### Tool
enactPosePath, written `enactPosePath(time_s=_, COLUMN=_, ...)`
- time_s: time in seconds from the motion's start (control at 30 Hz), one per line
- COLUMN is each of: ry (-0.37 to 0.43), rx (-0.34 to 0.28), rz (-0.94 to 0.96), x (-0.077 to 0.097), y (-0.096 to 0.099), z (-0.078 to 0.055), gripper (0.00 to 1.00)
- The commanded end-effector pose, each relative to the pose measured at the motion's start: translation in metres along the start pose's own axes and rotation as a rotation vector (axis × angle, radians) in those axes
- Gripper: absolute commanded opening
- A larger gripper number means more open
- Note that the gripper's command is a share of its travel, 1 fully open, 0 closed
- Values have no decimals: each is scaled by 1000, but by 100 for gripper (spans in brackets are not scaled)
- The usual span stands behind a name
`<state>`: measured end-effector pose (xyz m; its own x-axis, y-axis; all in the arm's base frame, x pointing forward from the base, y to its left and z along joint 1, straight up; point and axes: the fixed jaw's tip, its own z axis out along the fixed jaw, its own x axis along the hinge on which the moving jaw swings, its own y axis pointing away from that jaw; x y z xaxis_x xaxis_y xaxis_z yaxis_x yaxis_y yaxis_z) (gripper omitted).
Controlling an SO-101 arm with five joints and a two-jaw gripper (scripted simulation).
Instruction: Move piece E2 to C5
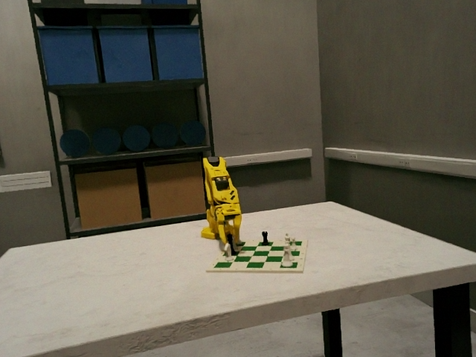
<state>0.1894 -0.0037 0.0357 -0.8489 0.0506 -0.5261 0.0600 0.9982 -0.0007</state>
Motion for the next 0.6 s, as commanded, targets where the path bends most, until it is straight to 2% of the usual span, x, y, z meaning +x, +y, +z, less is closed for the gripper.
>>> enactPosePath(time_s=0.0, ry=11, rx=-7, rz=-2, x=0, y=2, z=-1, gripper=12)
enactPosePath(time_s=0.23, ry=10, rx=-7, rz=-2, x=-4, y=2, z=-7, gripper=12)
enactPosePath(time_s=0.57, ry=10, rx=-7, rz=-2, x=-16, y=2, z=-27, gripper=12)
